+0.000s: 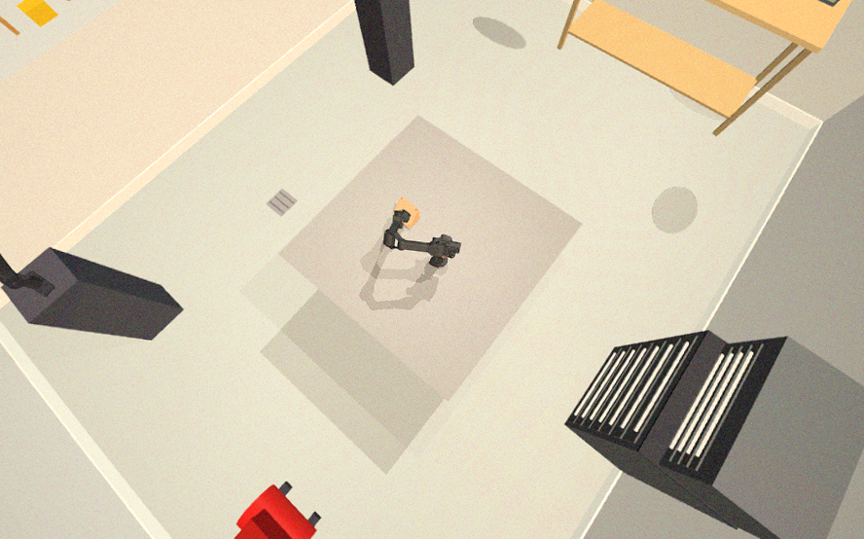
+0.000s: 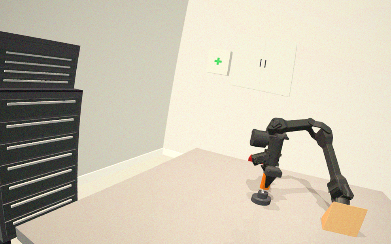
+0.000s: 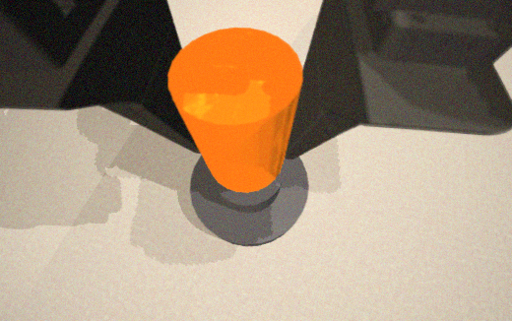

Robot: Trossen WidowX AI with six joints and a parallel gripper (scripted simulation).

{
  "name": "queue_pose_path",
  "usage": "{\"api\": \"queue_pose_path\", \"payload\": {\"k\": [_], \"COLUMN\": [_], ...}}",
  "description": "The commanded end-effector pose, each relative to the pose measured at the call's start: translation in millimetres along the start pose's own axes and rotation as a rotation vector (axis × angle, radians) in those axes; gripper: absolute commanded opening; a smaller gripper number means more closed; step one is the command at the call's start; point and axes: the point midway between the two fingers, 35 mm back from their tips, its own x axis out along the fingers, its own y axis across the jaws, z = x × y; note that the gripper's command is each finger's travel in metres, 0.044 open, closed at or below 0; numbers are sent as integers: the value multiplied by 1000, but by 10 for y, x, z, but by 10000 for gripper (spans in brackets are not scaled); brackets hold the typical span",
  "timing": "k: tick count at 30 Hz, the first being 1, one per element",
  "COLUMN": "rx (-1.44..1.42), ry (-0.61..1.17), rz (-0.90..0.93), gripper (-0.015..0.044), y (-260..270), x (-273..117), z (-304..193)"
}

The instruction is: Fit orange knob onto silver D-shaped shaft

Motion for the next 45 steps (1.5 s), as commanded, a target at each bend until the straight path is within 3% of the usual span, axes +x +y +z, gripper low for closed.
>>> {"api": "queue_pose_path", "payload": {"k": [1, 7, 40, 45], "rx": [-23, -207, -207, -322], "ry": [-3, -3, -3, -3], "rz": [-3, -3, -3, -4], "gripper": [0, 0, 0, 0], "y": [-13, -10, -11, -13], "x": [-20, -5, -25, -24], "z": [7, 10, 16, 20]}}
